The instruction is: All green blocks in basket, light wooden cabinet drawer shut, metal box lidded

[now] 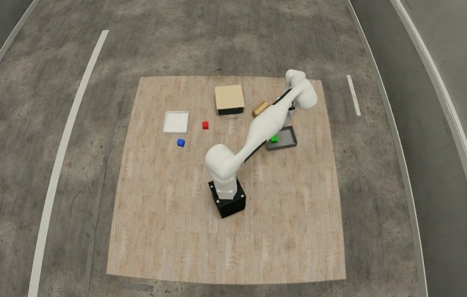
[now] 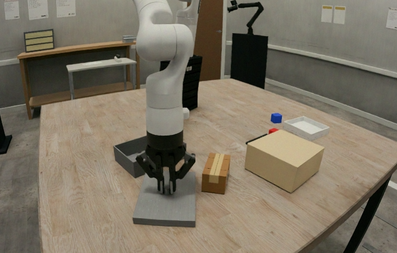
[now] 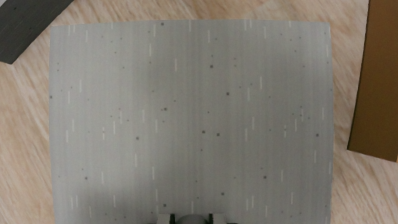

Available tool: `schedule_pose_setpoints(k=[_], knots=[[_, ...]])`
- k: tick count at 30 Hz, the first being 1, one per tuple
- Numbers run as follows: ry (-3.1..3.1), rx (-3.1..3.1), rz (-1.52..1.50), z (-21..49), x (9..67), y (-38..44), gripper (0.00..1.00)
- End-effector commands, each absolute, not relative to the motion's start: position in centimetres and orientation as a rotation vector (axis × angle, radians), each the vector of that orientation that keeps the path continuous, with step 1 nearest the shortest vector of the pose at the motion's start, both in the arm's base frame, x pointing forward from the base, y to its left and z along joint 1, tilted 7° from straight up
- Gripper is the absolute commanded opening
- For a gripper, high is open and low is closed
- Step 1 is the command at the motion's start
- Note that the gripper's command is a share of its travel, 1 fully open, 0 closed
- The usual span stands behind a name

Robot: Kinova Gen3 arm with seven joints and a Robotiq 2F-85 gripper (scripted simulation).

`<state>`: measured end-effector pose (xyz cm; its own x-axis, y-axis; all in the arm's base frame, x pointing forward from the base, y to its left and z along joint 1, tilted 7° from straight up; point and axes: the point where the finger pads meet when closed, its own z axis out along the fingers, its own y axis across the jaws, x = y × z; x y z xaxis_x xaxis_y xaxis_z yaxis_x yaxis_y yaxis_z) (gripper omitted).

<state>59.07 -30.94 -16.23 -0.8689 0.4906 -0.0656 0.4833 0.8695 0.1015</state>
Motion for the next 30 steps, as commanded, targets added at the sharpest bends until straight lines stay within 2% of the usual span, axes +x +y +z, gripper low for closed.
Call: schedule_pose_setpoints(k=[1,24,25,30], knots=[[2.948,0.77,0.124,-16.08,59.16,-31.02,0.1],[2.948,0.77,0.124,-16.08,59.16,-31.02,0.1],[2.948,0.77,0.124,-16.08,59.16,-31.02,0.4],[2.948,0.77,0.124,-16.08,59.16,-31.02,0.4]])
